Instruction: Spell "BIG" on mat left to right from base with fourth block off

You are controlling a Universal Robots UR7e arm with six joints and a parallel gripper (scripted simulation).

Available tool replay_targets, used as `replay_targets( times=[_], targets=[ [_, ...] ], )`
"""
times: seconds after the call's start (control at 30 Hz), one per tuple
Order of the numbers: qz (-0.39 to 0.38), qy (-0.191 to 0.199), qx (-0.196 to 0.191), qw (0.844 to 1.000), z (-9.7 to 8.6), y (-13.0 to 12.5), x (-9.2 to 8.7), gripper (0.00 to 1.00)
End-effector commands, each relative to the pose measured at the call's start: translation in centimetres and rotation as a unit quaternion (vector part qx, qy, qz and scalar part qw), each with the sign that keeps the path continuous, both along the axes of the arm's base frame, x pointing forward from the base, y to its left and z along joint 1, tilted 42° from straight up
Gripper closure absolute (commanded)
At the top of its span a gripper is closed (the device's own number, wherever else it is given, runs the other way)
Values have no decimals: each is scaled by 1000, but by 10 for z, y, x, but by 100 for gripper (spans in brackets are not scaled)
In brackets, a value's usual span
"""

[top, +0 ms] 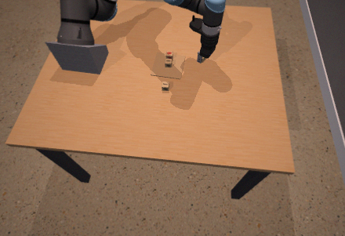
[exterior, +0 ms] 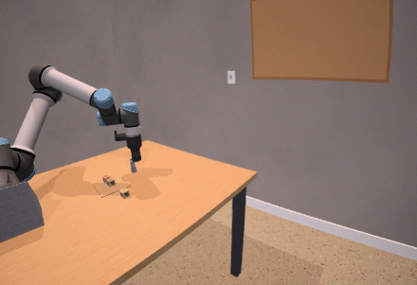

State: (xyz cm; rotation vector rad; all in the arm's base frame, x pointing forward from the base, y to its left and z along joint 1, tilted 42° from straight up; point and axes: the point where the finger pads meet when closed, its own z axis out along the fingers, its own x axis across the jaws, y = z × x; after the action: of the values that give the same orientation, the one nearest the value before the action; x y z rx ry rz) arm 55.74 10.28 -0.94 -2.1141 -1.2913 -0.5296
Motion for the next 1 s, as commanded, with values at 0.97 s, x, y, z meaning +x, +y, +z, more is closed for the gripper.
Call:
replay_targets(
  times=[0.97],
  targets=[
    [-10, 6, -1, 1000, 72, -69, -6, 43]
  ],
)
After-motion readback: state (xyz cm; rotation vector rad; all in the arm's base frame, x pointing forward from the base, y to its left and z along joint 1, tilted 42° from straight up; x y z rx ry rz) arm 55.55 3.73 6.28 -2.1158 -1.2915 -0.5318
